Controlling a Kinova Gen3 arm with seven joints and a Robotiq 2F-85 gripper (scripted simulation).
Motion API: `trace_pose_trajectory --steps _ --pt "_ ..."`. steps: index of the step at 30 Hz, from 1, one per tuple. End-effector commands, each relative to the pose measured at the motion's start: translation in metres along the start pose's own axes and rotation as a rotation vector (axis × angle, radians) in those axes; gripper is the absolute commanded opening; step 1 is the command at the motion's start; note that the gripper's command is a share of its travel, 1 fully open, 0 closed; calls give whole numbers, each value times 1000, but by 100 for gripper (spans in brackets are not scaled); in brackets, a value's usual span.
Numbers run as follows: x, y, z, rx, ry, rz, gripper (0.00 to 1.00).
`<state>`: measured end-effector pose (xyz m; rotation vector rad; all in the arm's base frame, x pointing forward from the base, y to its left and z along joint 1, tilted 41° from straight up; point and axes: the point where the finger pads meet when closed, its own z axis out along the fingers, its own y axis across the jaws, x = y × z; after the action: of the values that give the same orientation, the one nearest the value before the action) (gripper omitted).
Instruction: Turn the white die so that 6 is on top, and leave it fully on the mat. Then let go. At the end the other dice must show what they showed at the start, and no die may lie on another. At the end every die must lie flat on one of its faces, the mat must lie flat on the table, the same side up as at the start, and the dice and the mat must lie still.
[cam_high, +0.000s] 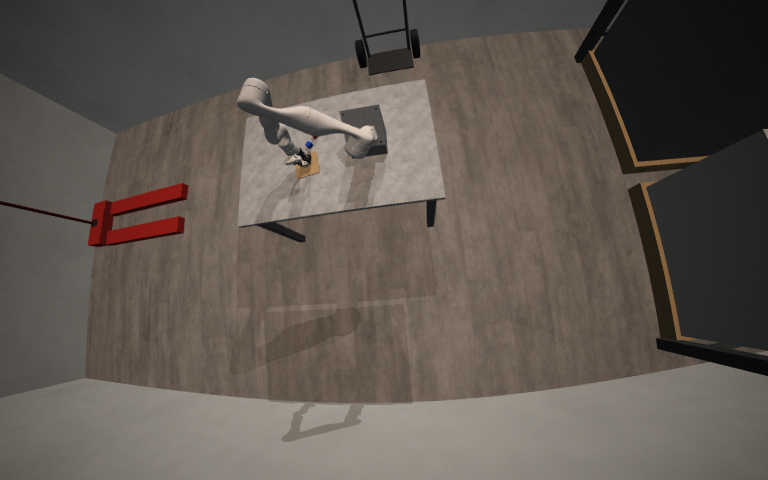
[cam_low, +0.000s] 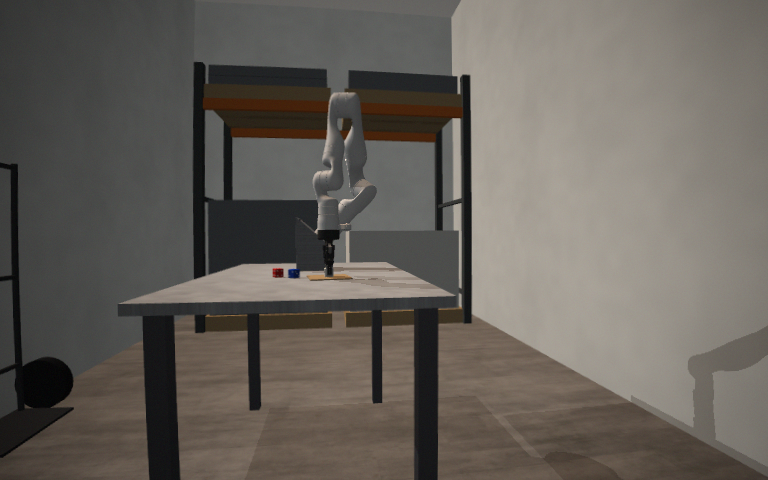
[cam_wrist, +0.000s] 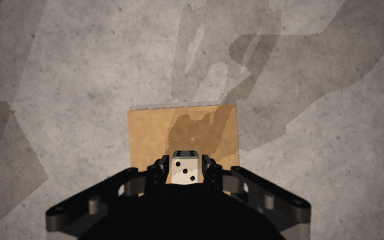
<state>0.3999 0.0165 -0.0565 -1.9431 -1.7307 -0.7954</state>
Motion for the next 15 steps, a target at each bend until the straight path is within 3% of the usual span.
trace_pose_trajectory --steps 1,15 --pt "0 0 -1 -1 -1 0 46" --pt "0 0 -9 -1 -1 0 46"
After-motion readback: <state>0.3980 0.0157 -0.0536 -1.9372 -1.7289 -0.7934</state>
